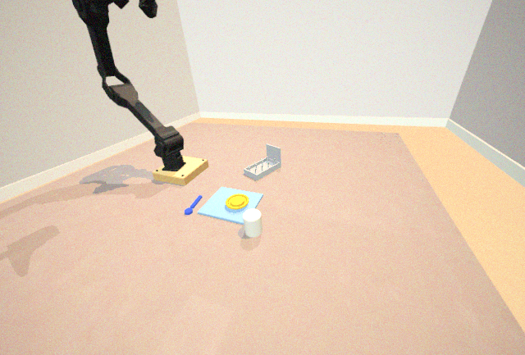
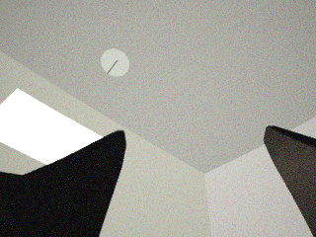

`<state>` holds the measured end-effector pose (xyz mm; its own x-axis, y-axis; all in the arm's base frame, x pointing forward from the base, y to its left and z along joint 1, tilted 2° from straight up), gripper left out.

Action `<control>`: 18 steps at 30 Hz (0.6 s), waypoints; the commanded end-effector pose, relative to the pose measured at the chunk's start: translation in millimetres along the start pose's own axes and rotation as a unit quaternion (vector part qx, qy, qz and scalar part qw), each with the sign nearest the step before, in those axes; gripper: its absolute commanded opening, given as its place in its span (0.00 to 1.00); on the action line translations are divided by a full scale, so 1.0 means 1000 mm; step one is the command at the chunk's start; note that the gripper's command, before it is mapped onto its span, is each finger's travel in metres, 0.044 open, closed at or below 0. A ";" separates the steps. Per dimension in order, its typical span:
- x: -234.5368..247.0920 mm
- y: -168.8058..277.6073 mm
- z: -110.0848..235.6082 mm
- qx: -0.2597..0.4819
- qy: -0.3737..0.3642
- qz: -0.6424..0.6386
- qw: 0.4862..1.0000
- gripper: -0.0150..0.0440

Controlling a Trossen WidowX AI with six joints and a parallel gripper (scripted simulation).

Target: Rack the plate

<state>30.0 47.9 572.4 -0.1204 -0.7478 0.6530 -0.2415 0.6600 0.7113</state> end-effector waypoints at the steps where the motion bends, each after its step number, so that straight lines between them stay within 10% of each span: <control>1: 0.002 -0.022 -0.026 -0.037 0.013 0.036 0.999 0.93; 18: -0.003 -0.123 -0.117 -0.166 0.117 0.221 0.954 0.93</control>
<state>157.9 -13.8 525.4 0.0396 -0.4285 0.9027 0.0711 0.9023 0.4252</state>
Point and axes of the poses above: the point midway between the two fingers, 35 mm back from their tips, its own z axis back along the fingers, its own x axis across the jaws, y = z × x, the point moved 1 cm from there along z, back along the fingers, and after that the axes turned 6 degrees about -z, right-handed, at the moved point
